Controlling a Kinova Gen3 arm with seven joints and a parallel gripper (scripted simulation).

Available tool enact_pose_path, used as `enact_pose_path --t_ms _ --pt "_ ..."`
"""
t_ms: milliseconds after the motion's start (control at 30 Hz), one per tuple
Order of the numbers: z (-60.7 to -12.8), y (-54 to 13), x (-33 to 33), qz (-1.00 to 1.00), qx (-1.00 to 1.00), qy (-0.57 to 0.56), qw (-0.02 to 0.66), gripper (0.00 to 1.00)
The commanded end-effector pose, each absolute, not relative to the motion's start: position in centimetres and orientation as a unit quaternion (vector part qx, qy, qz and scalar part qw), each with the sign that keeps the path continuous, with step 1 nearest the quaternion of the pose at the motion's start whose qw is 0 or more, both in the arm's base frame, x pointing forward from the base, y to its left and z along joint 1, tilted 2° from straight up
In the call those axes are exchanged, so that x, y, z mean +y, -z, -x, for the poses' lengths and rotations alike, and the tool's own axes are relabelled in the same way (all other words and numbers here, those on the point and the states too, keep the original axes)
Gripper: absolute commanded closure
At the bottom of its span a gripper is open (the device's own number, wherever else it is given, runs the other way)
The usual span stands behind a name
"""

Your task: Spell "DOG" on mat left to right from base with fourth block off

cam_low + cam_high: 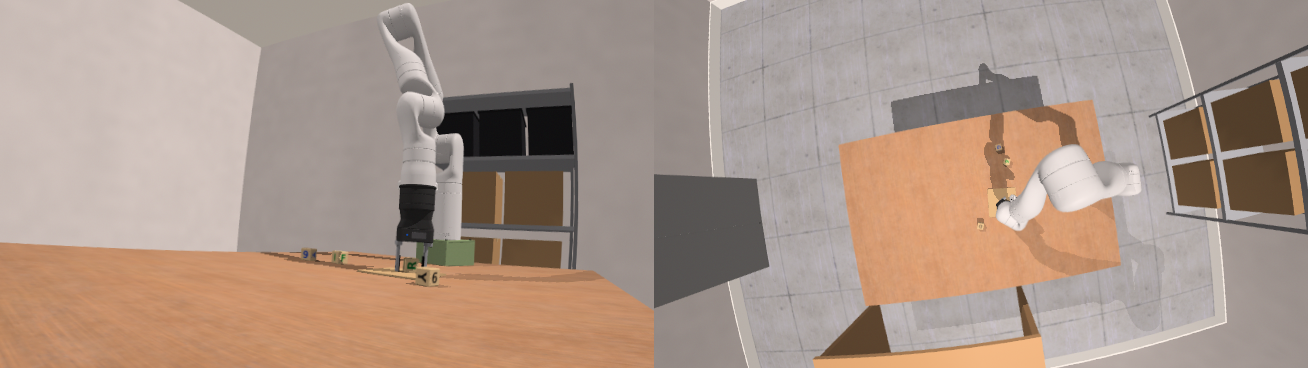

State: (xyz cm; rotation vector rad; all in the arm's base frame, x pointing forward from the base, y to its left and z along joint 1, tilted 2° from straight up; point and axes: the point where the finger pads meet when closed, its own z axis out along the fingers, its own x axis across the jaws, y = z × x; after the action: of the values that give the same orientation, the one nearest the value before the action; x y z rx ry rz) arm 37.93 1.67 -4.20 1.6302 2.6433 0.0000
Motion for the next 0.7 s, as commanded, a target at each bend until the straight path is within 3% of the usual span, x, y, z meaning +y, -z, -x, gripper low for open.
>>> enact_pose_path --t_ms 0,100,133,667 --pt "-37.99 4.15 1.68 -0.525 0.851 0.0 0.019 0.0" --pt "-37.99 4.15 1.68 -0.525 0.851 0.0 0.019 0.0" --pt "-37.99 4.15 1.68 -0.525 0.851 0.0 0.019 0.13" --pt "-37.99 4.15 1.68 -0.525 0.851 0.0 0.019 0.13"
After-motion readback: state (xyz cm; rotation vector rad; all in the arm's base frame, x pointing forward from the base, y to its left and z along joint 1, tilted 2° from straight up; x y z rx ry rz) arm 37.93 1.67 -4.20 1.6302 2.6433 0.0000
